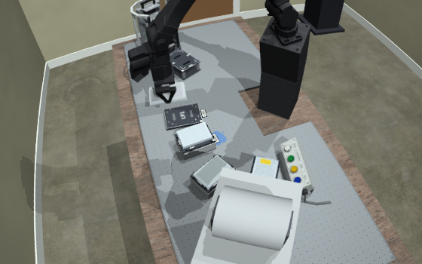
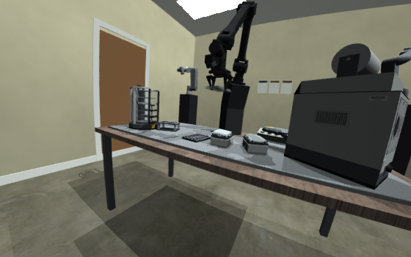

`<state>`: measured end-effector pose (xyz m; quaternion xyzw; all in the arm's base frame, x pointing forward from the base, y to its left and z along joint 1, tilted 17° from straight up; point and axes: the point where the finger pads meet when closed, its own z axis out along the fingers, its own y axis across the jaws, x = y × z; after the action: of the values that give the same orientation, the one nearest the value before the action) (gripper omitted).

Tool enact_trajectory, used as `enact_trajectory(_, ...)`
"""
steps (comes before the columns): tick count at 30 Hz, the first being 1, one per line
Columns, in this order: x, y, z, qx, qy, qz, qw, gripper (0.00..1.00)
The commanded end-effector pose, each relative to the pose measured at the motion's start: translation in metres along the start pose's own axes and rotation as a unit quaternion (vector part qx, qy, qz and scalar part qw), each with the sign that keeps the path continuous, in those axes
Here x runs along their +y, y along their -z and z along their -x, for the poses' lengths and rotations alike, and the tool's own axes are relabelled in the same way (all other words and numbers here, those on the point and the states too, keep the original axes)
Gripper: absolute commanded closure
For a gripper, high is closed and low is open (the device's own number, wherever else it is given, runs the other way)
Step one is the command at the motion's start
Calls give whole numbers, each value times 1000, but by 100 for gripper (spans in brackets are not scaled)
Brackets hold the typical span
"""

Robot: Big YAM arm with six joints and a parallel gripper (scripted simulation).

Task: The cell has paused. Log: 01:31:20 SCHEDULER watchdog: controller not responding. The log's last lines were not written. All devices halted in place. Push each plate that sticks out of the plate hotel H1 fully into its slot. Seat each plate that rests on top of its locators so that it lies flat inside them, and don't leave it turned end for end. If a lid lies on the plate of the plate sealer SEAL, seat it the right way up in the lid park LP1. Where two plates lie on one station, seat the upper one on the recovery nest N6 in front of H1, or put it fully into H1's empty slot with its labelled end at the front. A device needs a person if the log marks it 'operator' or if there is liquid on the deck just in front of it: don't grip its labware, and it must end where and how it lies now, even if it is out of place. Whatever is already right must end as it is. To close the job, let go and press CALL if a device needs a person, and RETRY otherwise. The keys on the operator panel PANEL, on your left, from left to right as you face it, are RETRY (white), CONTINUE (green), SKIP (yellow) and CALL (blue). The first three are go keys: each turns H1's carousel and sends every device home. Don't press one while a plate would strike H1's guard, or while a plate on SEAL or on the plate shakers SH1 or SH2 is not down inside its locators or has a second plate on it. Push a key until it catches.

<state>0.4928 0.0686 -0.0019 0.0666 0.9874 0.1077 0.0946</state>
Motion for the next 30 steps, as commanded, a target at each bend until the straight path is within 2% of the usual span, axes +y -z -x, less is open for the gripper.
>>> enact_trajectory(1,-13,4,23,-9,-28,1,1000,16)
enact_trajectory(30,-97,4,45,-10,-17,0,1000,16)
